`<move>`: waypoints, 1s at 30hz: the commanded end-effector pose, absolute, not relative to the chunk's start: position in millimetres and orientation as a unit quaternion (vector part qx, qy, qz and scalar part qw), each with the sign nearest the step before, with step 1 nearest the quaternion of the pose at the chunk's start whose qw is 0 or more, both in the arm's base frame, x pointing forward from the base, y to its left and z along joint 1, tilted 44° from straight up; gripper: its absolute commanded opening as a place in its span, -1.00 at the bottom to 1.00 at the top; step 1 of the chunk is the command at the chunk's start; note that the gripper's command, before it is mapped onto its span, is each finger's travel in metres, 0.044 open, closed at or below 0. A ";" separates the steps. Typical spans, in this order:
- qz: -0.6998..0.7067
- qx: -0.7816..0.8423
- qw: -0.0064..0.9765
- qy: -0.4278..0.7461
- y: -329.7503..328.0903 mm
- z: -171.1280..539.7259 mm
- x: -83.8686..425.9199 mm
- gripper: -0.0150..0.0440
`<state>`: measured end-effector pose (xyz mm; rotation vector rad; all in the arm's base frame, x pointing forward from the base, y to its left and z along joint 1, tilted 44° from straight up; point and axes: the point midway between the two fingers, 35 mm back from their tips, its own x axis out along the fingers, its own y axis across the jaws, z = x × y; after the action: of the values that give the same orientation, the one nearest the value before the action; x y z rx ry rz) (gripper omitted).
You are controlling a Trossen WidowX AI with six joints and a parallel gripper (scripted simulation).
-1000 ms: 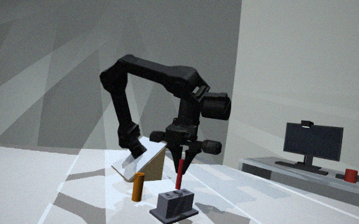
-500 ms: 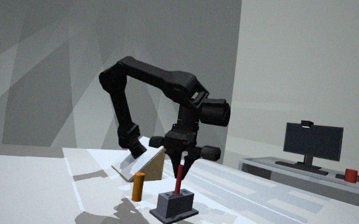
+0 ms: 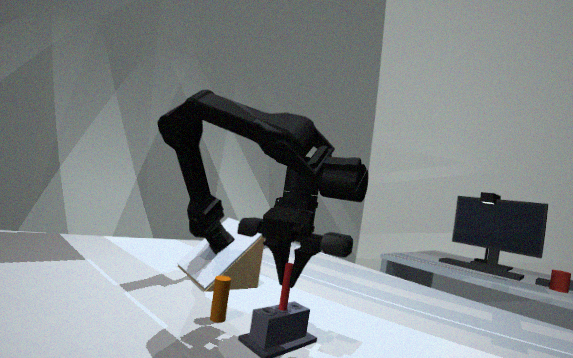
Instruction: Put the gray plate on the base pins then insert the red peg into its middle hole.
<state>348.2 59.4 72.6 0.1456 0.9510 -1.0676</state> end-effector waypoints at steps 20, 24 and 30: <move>-0.490 0.067 0.752 0.436 59.2 71.4 349.6 -0.31; -0.490 0.067 0.752 0.436 59.2 71.4 349.6 0.02; -0.490 0.067 0.752 0.436 59.2 71.4 349.6 0.02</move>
<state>349.7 59.1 71.2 0.1467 0.9513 -1.0692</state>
